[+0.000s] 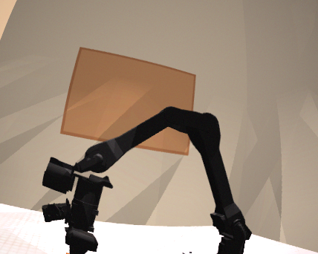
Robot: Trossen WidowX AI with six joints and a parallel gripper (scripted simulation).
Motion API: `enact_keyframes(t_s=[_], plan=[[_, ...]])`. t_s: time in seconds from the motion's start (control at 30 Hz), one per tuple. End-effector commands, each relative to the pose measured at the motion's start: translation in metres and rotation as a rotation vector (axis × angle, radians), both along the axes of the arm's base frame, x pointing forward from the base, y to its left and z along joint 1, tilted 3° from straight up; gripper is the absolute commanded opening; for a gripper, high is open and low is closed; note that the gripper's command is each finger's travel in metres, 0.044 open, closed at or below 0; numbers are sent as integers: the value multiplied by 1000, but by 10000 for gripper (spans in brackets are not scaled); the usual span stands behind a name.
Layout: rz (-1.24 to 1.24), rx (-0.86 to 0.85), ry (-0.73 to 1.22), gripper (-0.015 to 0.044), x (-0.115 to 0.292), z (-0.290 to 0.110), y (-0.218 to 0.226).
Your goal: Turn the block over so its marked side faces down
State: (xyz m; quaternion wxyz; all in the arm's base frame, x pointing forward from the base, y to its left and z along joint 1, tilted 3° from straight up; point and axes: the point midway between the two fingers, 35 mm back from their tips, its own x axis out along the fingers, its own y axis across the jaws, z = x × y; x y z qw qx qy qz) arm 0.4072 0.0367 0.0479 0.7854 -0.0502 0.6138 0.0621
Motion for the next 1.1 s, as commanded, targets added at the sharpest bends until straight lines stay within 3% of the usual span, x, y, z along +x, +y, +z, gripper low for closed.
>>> enact_keyframes(t_s=[0.0,1.07], plan=[[1,16,-67,0,0,0,0],[2,75,-440,0,-1,-13,0]])
